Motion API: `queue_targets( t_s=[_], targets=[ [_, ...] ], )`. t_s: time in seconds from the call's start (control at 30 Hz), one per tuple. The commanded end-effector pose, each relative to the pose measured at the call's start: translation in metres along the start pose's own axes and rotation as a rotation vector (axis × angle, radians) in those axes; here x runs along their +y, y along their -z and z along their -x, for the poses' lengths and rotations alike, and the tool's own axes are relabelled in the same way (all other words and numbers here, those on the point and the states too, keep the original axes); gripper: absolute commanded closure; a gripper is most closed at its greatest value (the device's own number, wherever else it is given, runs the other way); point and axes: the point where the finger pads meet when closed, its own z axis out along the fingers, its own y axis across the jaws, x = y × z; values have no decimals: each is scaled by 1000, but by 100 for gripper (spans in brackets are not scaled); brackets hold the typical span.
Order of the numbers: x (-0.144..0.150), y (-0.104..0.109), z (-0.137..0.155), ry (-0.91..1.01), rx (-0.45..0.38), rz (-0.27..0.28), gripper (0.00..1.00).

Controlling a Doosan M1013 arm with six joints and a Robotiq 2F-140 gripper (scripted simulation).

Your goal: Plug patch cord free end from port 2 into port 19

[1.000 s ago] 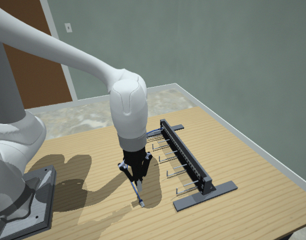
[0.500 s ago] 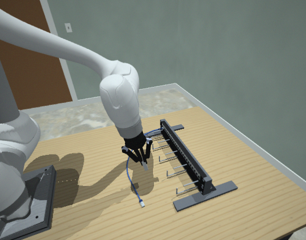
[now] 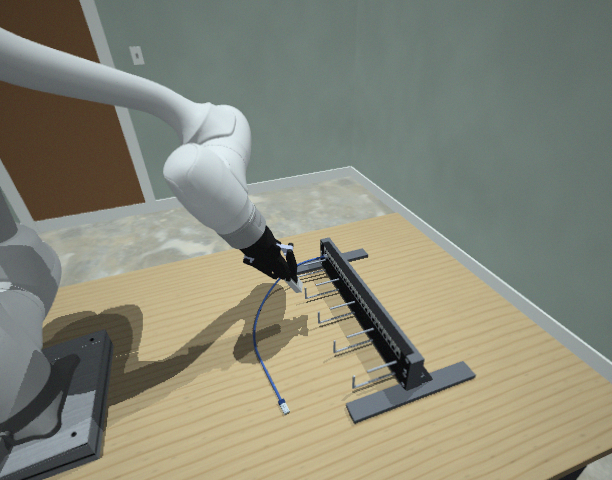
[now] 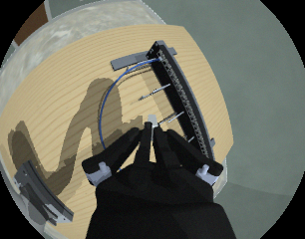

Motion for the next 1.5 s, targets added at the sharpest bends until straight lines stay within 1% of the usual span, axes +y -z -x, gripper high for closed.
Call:
queue_targets(
  t_s=[0.0,0.2,0.27,0.3,0.5,0.77,0.83,0.9,0.97,1.17,1.23,1.33,1.4,1.47],
  targets=[
    [-5,0,-34,-139,47,80,100],
    [-14,7,-69,-335,123,159,100],
    [-14,7,-69,-335,123,159,100],
    [-18,11,-82,-430,159,192,100],
    [-27,23,-100,-610,228,250,100],
    [-41,43,-113,-871,327,326,100],
    [-41,43,-113,-871,327,326,100],
    [-45,50,-114,-947,356,348,100],
    [-46,52,-114,-969,365,354,100],
    [-45,48,-114,-970,365,354,100],
    [-42,43,-115,-970,365,354,100],
    [-34,28,-117,-970,365,354,100],
    [-34,28,-117,-970,365,354,100],
    [-28,15,-119,-970,365,354,100]
  ],
)
